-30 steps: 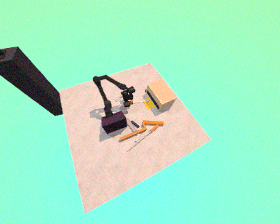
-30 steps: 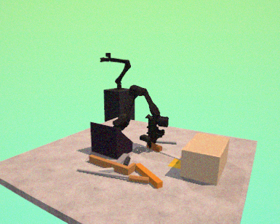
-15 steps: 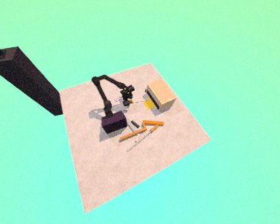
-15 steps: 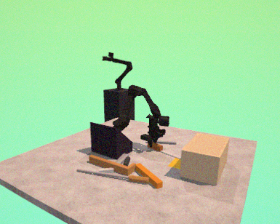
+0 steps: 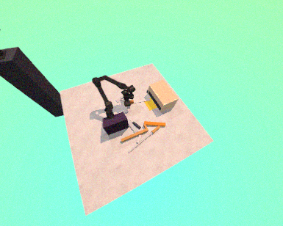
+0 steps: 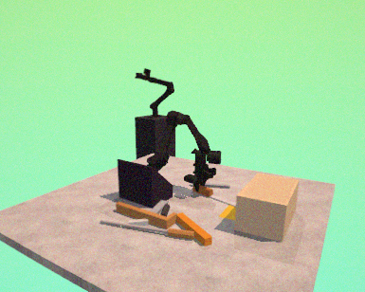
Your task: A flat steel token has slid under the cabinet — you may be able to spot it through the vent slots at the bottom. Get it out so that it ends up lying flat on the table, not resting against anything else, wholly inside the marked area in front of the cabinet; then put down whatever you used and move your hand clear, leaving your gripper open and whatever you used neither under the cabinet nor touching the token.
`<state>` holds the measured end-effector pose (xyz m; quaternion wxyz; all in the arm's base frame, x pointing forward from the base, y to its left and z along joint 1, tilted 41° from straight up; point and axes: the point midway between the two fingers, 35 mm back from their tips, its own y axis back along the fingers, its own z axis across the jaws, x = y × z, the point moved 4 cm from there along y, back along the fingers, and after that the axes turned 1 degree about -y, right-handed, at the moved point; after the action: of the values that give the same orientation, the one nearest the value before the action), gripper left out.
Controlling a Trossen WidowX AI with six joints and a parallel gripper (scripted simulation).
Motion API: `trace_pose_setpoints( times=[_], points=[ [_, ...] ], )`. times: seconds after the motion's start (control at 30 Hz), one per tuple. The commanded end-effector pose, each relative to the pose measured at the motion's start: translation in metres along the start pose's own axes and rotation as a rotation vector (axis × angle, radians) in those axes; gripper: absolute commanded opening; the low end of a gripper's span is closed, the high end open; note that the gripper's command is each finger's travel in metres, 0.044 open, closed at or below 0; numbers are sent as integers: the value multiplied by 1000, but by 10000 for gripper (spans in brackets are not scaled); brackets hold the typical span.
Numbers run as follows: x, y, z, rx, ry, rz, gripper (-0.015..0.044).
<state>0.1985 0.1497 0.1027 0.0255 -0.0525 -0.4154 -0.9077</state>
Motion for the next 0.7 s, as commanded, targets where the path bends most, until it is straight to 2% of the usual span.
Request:
trace_pose_setpoints(
  times=[0.0,0.03,0.17,0.27,0.67],
  points=[
    [0,0,0,0,0,0,184],
    [0,0,0,0,0,0,200],
    [0,0,0,0,0,0,200],
    [0,0,0,-3,0,-2,270],
    [1,-2,-1,-6,0,-3,270]
  ],
)
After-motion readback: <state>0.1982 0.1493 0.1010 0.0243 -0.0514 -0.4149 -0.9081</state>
